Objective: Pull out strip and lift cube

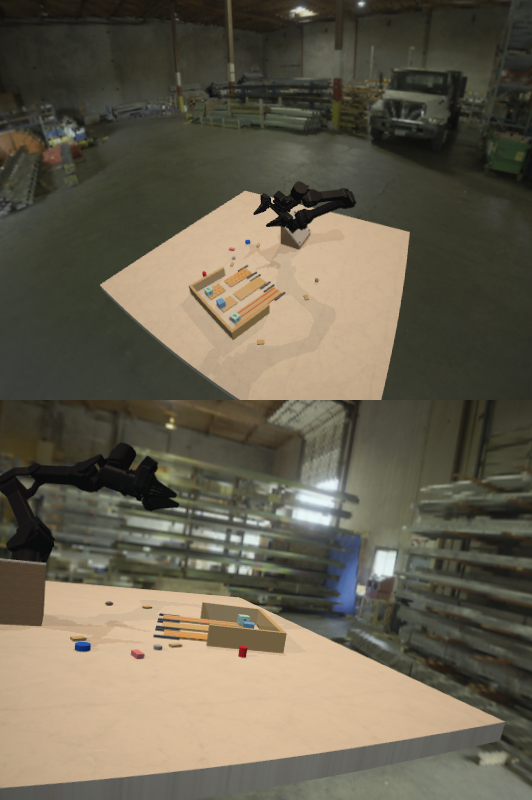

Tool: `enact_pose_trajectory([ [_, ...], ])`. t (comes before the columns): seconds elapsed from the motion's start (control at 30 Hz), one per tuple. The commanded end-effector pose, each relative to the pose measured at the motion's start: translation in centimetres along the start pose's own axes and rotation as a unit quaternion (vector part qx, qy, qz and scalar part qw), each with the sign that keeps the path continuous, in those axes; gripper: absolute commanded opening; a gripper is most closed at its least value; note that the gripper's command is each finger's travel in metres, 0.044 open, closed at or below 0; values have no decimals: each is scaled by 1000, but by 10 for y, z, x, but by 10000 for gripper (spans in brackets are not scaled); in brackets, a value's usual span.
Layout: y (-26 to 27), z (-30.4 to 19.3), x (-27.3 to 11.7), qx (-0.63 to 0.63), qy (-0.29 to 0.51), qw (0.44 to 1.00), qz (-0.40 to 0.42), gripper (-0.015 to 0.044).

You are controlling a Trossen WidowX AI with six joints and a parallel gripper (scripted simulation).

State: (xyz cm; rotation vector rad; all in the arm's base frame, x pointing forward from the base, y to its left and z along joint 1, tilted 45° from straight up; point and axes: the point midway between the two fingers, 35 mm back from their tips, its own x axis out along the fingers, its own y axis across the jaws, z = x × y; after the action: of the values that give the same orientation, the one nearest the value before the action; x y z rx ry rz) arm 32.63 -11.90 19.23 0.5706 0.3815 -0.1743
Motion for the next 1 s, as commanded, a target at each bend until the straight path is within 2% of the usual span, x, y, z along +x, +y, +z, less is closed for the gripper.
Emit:
enact_pose_trajectory([
  [0.0,-7,-59,25,4,97,992,83,400],
  [0.17,-7,-123,30,29,183,963,195,400],
  [0.53,-7,-125,30,30,185,962,200,400],
  [0.63,0,-125,40,38,216,955,200,321],
  [0.97,64,-147,87,61,422,887,178,59],
])
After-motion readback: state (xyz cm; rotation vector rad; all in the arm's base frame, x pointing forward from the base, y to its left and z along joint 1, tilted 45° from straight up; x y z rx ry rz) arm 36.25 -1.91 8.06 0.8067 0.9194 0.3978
